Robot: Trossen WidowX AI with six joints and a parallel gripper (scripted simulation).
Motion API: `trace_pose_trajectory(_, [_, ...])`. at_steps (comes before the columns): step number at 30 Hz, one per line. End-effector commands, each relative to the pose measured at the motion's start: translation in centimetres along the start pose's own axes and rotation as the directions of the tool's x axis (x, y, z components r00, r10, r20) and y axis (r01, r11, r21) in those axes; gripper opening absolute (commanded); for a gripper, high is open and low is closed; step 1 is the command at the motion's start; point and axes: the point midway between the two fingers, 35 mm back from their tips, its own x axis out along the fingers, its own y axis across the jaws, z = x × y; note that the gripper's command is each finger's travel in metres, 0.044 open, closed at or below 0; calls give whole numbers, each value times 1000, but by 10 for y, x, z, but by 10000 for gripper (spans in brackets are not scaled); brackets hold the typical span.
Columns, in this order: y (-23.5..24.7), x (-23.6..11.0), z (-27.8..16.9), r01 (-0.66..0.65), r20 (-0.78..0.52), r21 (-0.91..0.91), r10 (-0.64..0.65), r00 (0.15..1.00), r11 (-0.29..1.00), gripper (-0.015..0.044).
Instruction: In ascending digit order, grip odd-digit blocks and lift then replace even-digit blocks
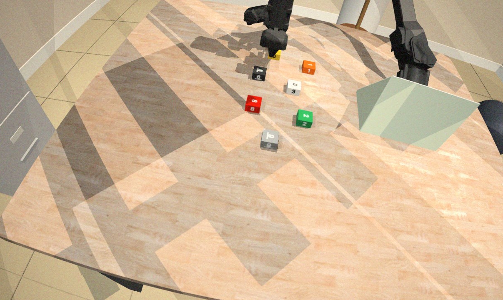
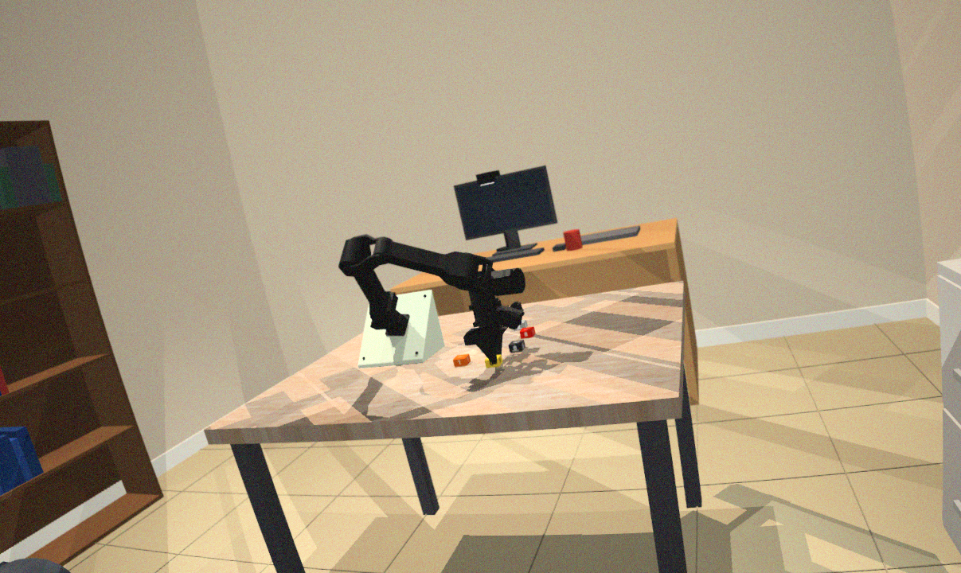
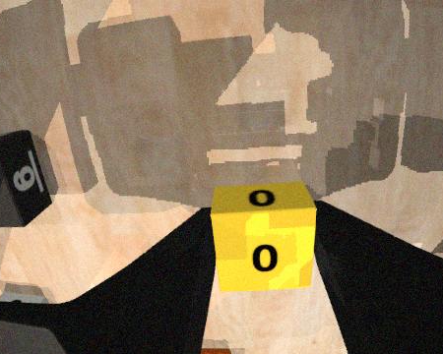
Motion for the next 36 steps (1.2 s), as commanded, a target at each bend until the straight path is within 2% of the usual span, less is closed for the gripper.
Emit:
trace_pose_trajectory(1, [0, -1, 0, 2, 0, -5, -2, 1000, 1000, 120])
trace_pose_trajectory(11, [0, -14, 0, 2, 0, -5, -2, 1000, 1000, 120])
trace_pose_trajectory(24, [0, -15, 0, 2, 0, -5, -2, 1000, 1000, 120])
trace_pose_trajectory(36, [0, 0, 0, 2, 0, -5, -2, 1000, 1000, 120])
